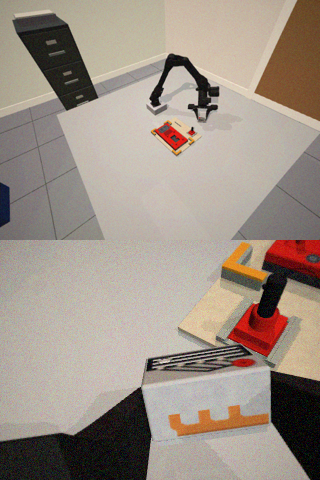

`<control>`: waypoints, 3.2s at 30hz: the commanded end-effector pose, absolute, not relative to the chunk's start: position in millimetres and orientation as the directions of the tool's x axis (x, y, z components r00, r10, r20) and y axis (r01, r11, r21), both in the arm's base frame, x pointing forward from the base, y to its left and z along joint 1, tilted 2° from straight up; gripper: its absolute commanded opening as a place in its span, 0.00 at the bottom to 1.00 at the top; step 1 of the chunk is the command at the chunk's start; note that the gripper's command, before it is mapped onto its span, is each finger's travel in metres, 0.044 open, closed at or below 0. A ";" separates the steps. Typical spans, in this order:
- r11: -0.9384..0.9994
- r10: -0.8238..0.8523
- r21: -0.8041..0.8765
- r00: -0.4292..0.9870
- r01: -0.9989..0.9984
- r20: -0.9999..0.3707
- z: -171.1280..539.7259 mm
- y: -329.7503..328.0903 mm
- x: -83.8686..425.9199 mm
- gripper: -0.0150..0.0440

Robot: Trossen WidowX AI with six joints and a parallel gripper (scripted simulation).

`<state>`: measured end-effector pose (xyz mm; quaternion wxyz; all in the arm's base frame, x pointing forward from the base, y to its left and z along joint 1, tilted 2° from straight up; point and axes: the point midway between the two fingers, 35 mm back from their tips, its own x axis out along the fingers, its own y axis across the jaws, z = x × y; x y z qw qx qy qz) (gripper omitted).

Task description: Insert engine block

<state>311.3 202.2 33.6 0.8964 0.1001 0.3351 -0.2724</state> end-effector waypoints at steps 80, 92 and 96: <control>0.833 -0.424 -0.009 0.629 0.552 -0.652 16.0 219.0 286.3 1.00; 0.800 -0.420 0.032 0.598 0.599 -0.683 14.8 217.6 288.1 1.00; 0.734 -0.410 0.092 0.547 0.673 -0.729 13.3 215.4 290.8 1.00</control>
